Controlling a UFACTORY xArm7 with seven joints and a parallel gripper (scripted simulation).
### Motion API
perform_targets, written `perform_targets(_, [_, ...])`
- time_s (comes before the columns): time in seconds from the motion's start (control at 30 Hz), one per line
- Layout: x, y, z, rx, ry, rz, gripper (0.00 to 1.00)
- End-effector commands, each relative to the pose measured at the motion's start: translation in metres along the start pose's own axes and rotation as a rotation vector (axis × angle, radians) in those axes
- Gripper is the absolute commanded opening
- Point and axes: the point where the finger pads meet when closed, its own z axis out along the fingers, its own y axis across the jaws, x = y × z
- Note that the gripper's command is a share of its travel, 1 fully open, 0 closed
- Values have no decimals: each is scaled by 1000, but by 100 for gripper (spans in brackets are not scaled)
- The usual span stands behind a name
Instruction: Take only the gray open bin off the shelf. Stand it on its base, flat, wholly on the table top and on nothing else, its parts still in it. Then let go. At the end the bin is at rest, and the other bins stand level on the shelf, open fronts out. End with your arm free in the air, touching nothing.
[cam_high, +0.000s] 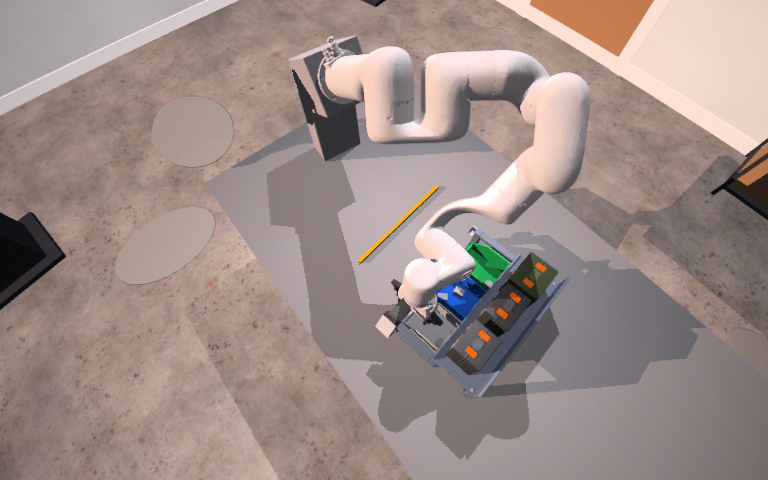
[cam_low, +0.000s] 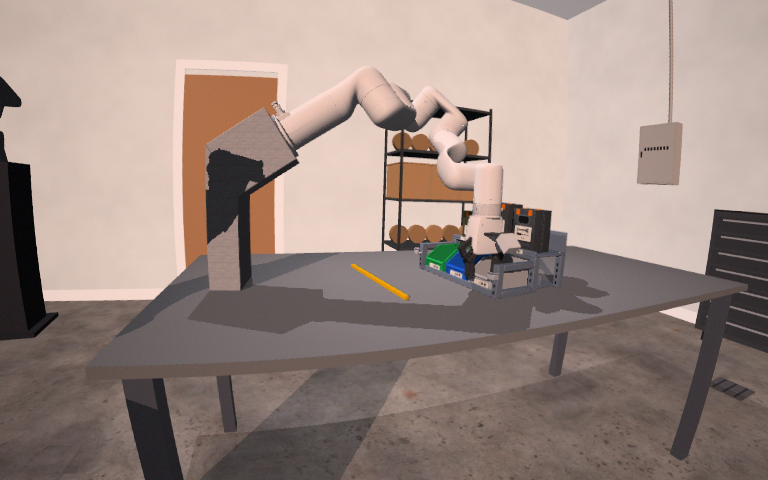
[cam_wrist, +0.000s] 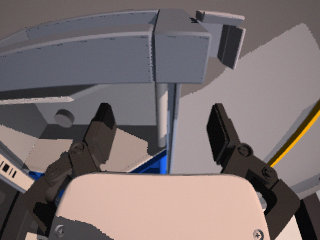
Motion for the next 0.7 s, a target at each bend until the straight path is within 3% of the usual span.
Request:
perform_targets(0.0, [1,-1,1,2,2,1,100])
perform_targets(0.67, [1,0,4,1,2,1,100])
